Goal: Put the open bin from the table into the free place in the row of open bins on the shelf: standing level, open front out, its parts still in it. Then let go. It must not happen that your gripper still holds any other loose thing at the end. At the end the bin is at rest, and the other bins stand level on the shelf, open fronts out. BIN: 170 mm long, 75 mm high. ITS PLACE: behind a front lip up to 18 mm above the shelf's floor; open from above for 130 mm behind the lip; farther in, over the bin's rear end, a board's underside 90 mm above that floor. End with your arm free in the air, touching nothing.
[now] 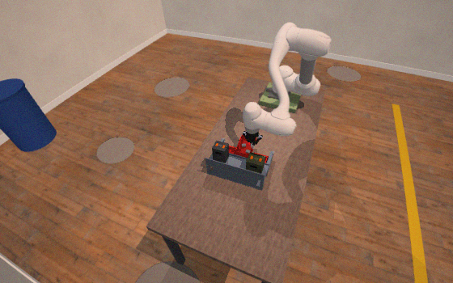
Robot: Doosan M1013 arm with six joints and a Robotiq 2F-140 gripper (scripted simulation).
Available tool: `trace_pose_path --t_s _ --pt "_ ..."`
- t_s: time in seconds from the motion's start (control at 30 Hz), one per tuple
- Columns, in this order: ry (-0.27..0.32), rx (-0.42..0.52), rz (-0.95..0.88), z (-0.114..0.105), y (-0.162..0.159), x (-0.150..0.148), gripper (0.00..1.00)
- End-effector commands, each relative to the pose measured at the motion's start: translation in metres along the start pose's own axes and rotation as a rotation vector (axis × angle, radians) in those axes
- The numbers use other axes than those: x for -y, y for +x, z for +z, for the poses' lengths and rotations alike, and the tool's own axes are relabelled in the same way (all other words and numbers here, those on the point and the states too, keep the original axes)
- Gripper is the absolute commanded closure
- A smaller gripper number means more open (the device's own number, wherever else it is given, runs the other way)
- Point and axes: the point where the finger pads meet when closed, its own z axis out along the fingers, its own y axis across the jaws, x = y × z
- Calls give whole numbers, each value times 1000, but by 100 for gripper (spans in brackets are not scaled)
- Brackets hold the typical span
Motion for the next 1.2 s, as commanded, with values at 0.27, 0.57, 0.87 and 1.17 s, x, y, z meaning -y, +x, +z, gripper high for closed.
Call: trace_pose_path --t_s 0.27,0.57,0.87,1.17 --pt "0 0 0 2 0 0 100" --pt "0 0 0 5 1 0 100" --pt "0 0 0 7 2 0 100" --pt "0 0 0 10 3 0 100"
